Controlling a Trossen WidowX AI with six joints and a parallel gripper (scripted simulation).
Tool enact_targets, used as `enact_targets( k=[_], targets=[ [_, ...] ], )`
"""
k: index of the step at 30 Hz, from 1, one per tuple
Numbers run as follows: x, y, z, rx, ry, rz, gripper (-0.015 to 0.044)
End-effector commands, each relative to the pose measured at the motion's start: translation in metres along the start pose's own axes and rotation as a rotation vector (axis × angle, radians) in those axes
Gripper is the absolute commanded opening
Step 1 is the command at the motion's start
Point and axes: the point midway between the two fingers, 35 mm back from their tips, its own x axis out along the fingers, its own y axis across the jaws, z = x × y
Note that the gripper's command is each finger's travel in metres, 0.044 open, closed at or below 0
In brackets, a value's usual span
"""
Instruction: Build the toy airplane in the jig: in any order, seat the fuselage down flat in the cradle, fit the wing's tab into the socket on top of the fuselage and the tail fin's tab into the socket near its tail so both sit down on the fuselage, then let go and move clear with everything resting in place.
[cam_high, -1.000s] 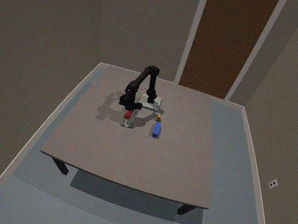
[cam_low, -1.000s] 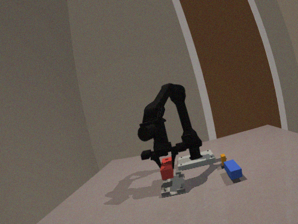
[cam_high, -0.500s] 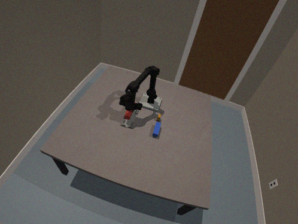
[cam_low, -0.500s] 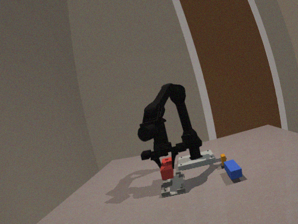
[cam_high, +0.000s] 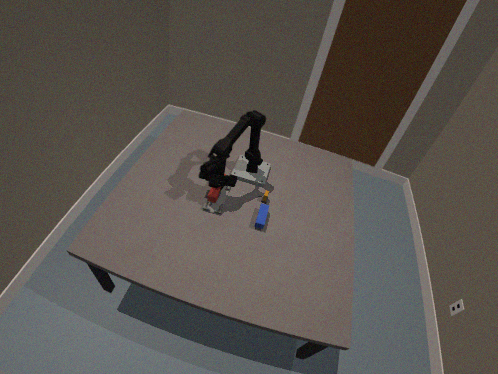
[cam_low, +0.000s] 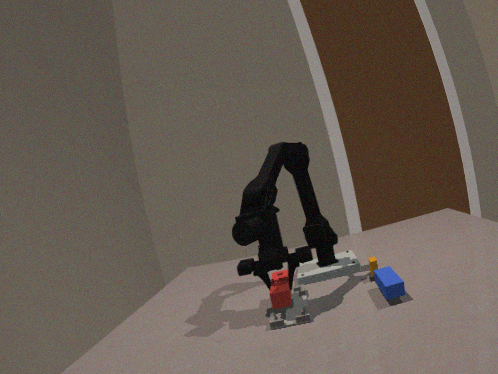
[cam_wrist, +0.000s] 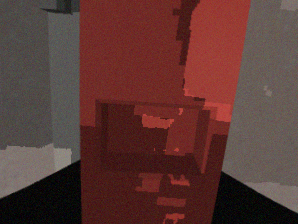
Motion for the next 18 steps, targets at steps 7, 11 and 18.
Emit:
enact_targets(
  k=[7,11,18],
  targets=[
    [0.016,0.0,-0.001,-0.004,0.002,-0.002,0.0196],
    [0.018,0.0,-0.001,-0.004,0.002,-0.002,0.0196],
    [0.016,0.0,-0.001,0.0,0.002,0.001,0.011]
  ],
)
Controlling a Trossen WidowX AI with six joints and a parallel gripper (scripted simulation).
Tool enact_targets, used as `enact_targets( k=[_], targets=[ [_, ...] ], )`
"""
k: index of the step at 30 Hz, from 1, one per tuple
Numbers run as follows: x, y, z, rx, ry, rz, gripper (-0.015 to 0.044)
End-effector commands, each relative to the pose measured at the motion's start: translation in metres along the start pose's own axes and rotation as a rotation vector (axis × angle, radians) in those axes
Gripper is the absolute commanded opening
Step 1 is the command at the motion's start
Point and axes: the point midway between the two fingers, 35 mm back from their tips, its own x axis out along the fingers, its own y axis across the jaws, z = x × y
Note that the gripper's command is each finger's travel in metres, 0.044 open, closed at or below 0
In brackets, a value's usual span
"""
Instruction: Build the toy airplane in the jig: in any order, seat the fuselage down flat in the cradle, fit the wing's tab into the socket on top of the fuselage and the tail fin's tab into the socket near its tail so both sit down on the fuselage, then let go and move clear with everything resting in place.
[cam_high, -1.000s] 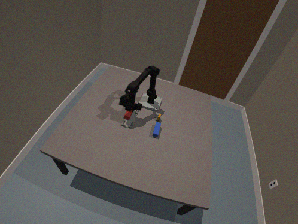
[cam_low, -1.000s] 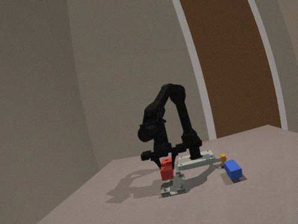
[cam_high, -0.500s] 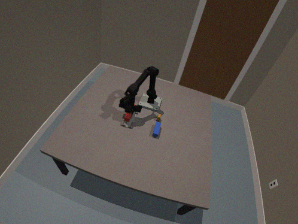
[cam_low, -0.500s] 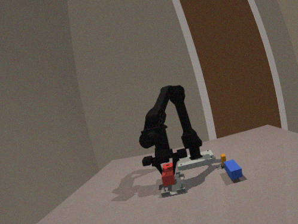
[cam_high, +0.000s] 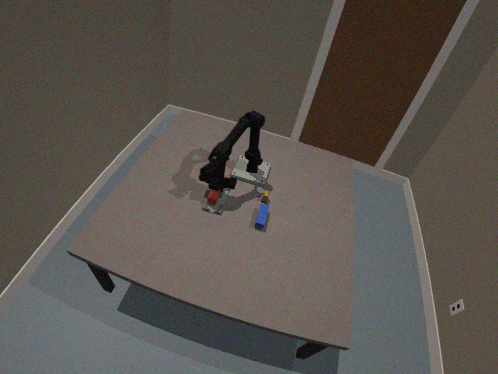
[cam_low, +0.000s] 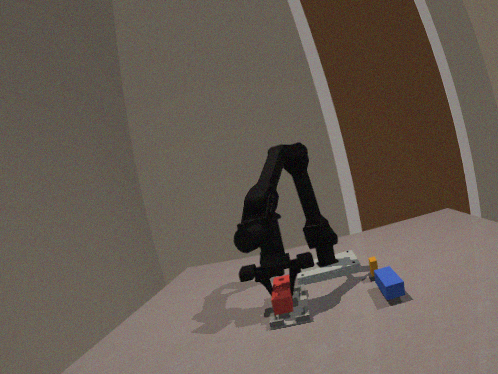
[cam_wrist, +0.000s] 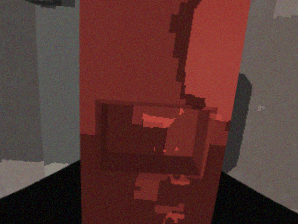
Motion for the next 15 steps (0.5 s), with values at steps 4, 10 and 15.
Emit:
enact_targets(
  k=[4,10,15],
  targets=[
    [-0.0005,-0.0001,0.0002,0.0,-0.001,-0.001,0.0058],
    [-0.0005,-0.0001,0.0002,0.0,-0.001,-0.001,0.0215],
    [-0.0005,-0.0001,0.0002,0.0,-0.001,-0.001,0.0347]
  ],
)
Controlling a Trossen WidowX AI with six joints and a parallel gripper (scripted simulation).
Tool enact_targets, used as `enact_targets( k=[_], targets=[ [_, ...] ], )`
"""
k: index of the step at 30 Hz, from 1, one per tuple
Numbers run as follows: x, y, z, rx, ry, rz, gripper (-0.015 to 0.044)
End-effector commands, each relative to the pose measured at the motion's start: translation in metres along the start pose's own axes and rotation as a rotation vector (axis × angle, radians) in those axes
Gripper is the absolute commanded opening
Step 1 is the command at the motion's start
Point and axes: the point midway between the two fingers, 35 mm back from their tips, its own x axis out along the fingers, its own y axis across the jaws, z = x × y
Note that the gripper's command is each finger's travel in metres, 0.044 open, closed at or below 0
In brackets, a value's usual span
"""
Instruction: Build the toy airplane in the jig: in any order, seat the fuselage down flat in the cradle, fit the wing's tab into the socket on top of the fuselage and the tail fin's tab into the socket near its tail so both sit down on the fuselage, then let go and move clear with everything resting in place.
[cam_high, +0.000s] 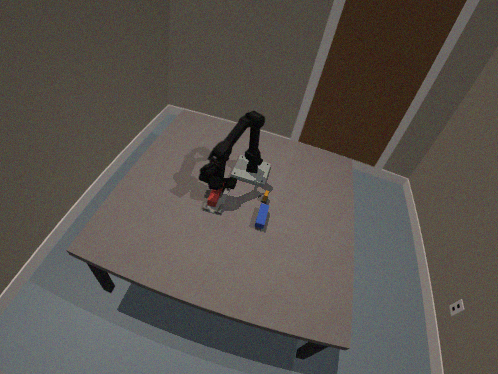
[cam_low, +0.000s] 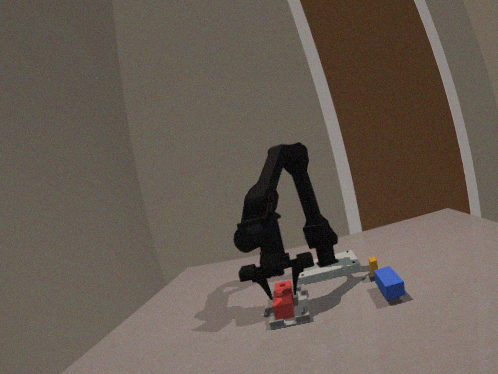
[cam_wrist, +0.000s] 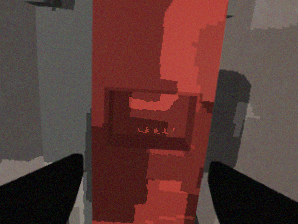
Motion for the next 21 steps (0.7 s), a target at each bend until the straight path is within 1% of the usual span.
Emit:
enact_targets(
  k=[1,3,4,9,11,16,18,21],
  targets=[
    [0.0,0.0,0.0,0.0,0.0,-0.001,0.0373],
    [0.0,0.0,0.0,0.0,0.0,-0.001,0.0425],
    [0.0,0.0,0.0,0.0,0.0,-0.001,0.044],
    [-0.003,0.0,0.0,0.0,0.0,-0.001,0.044],
    [-0.022,-0.002,0.003,-0.001,-0.001,-0.001,0.044],
    [-0.097,-0.001,0.002,-0.003,-0.001,-0.003,0.044],
    [-0.107,0.0,0.0,-0.003,-0.001,-0.003,0.044],
    [-0.107,-0.002,0.004,-0.003,-0.001,-0.004,0.044]
  ],
)
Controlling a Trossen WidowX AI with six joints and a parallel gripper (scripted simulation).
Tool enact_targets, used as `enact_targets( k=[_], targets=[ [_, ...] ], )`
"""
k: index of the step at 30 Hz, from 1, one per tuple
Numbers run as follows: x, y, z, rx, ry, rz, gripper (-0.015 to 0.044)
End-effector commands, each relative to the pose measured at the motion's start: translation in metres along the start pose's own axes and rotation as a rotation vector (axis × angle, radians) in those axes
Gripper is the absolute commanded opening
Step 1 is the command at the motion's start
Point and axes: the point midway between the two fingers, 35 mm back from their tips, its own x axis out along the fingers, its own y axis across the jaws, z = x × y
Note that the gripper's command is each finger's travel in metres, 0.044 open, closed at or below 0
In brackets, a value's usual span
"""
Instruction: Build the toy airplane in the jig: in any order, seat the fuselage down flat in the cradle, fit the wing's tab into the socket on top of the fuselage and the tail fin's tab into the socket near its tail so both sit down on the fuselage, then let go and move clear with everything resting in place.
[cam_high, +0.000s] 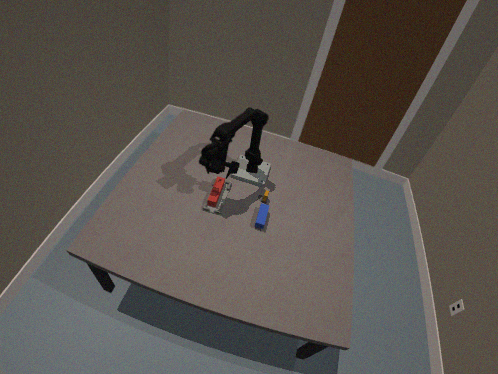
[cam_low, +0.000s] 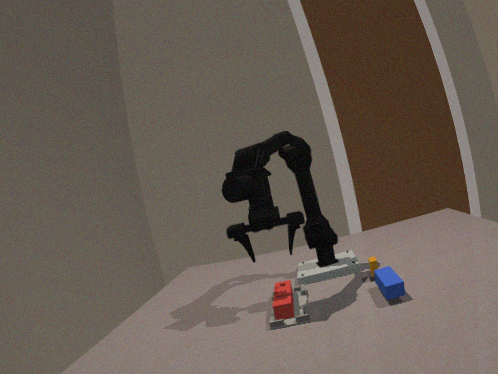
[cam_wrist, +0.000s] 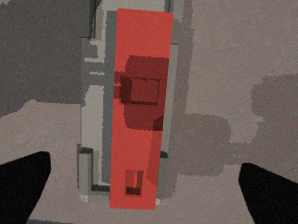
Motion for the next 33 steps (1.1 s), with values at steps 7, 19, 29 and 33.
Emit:
enact_targets(
  k=[7,19,29,33],
  targets=[
    [-0.001,0.001,0.001,0.043,0.026,0.012,0.044],
    [0.005,0.119,0.067,0.029,0.011,0.037,0.044],
    [0.01,0.265,0.082,0.044,0.02,0.037,0.044],
    [0.01,0.265,0.082,0.044,0.02,0.037,0.044]
  ],
)
